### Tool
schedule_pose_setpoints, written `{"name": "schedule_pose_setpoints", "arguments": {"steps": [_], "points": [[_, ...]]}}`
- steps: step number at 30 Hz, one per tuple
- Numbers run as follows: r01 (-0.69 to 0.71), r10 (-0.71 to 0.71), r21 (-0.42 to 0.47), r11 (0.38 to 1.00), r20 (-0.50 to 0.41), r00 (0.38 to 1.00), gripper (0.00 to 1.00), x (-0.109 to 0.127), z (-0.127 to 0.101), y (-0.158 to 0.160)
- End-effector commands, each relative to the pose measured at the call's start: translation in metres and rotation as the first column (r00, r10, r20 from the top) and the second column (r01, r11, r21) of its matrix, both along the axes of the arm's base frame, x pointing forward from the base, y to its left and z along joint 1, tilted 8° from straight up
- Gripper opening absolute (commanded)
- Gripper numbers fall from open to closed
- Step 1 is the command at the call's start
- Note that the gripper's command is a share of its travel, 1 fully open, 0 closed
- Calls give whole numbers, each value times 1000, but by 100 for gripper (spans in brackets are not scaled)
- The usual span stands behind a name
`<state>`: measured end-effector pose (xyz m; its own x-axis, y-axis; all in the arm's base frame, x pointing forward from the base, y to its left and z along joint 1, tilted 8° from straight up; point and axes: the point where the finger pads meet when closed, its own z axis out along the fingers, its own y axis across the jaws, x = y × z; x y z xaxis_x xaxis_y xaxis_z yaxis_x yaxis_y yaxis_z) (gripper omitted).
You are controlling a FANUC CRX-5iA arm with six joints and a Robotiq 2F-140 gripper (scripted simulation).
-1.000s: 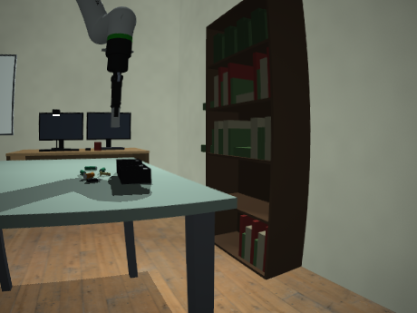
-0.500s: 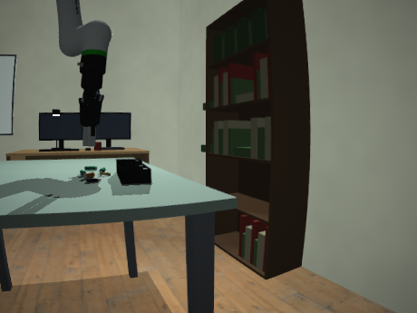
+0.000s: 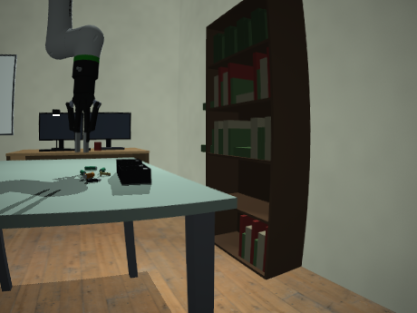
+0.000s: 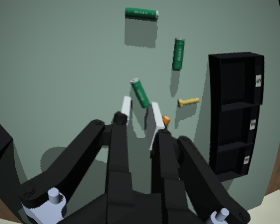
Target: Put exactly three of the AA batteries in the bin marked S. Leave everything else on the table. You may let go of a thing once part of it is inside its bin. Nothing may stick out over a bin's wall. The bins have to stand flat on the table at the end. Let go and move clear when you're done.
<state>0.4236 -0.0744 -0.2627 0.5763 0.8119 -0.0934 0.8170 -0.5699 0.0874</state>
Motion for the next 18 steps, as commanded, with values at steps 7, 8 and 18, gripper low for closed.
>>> {"name": "schedule_pose_setpoints", "arguments": {"steps": [7,8,18], "points": [[-385,385,-5,923,-40,922,17,0,0,-1],[-421,421,-5,907,-44,906,17,1,0,-1],[-598,597,1,801,-60,800,17,1,0,-1]]}}
